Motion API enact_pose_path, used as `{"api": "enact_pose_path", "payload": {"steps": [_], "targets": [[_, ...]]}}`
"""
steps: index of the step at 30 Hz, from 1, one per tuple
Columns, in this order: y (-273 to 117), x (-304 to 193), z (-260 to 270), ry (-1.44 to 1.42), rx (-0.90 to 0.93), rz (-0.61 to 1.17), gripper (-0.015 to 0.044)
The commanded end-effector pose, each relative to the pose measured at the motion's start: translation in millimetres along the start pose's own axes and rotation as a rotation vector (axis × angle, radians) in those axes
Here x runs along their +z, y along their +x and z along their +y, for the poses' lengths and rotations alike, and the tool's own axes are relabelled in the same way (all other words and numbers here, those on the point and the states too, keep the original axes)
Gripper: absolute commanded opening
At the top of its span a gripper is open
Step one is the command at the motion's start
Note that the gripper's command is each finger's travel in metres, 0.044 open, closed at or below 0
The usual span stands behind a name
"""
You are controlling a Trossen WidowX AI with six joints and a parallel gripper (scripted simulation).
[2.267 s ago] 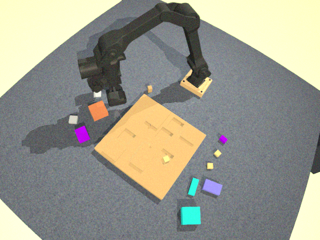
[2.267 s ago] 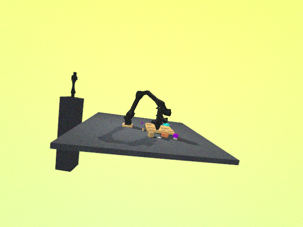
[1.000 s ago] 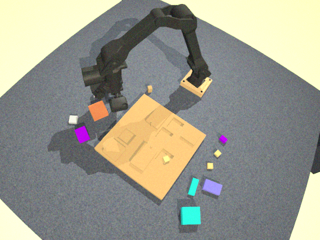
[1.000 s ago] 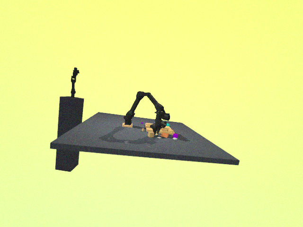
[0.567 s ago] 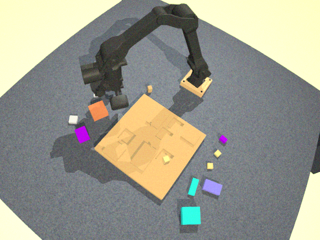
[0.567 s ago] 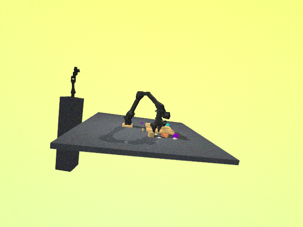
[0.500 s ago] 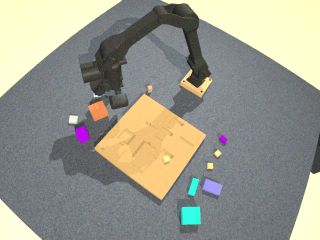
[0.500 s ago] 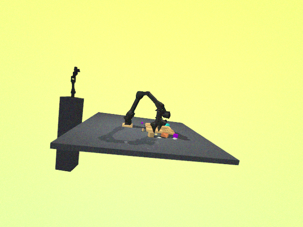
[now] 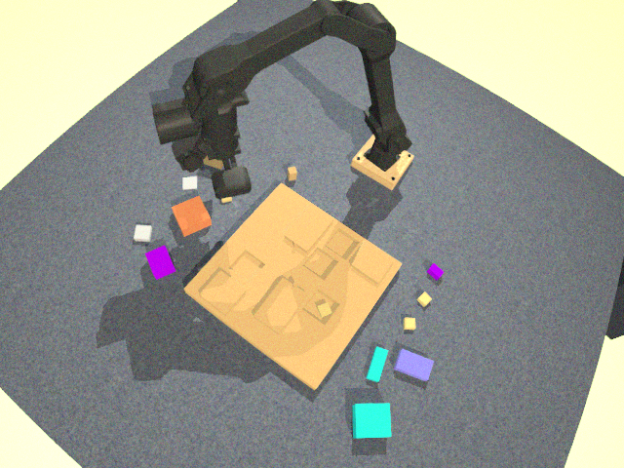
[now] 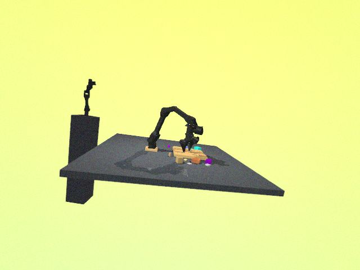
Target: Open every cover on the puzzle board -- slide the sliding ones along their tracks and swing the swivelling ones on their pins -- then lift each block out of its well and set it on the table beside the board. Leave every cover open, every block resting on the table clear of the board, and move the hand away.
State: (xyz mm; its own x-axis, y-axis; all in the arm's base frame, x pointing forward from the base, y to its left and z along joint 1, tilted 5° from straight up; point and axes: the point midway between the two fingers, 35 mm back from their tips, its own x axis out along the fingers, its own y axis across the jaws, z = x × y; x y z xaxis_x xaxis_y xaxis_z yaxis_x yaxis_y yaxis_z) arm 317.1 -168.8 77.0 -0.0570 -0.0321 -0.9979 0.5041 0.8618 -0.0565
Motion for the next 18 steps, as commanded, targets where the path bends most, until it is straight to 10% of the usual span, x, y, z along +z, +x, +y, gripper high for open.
{"api": "enact_pose_path", "payload": {"steps": [1,18], "targets": [[-9,1,0,0.004,-0.002,-0.011,0.044],[-15,-8,83,-0.046,-0.001,-0.026,0.0]]}}
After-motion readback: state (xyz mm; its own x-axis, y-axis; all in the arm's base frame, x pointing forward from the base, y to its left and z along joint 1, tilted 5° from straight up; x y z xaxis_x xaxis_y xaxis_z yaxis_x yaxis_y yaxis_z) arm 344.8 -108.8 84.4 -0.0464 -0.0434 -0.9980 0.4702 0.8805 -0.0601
